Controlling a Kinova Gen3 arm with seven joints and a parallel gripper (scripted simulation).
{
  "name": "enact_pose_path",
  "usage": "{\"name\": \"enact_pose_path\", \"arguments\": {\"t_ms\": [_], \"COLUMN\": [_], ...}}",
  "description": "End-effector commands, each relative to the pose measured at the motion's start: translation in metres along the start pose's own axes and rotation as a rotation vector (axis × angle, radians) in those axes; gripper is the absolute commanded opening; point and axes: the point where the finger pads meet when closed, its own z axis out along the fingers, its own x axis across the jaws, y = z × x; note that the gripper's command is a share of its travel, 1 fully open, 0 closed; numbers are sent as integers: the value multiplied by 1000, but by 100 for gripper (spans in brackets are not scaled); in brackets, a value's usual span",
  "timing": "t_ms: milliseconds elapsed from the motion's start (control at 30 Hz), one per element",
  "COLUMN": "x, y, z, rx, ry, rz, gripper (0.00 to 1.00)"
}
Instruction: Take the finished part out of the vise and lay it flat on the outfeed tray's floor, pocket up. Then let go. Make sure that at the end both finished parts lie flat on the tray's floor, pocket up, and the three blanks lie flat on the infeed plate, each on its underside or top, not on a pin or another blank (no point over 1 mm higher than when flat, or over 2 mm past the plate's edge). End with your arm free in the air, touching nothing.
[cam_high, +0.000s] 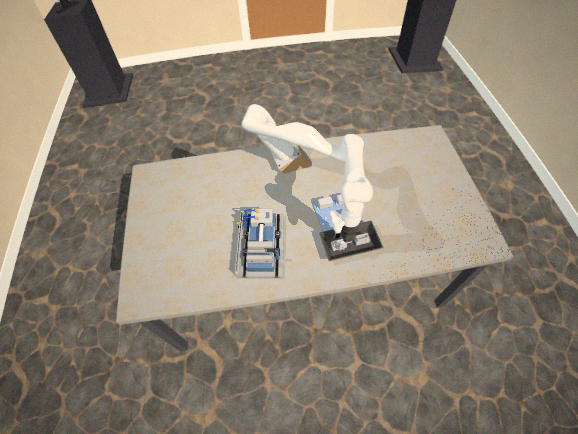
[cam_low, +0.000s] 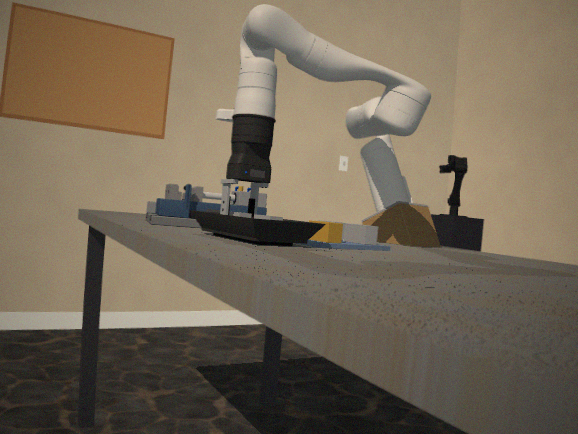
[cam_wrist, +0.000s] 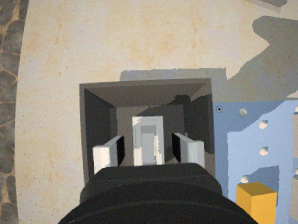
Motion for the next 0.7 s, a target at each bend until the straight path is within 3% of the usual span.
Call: {"name": "enact_pose_path", "arguments": {"t_ms": [0, 667], "x": [0, 0], "y": [0, 0], "z": [-1, -10], "rx": [-1, -1], "ry": [-2, -2], "rz": [0, 0], "gripper": [100, 100]}}
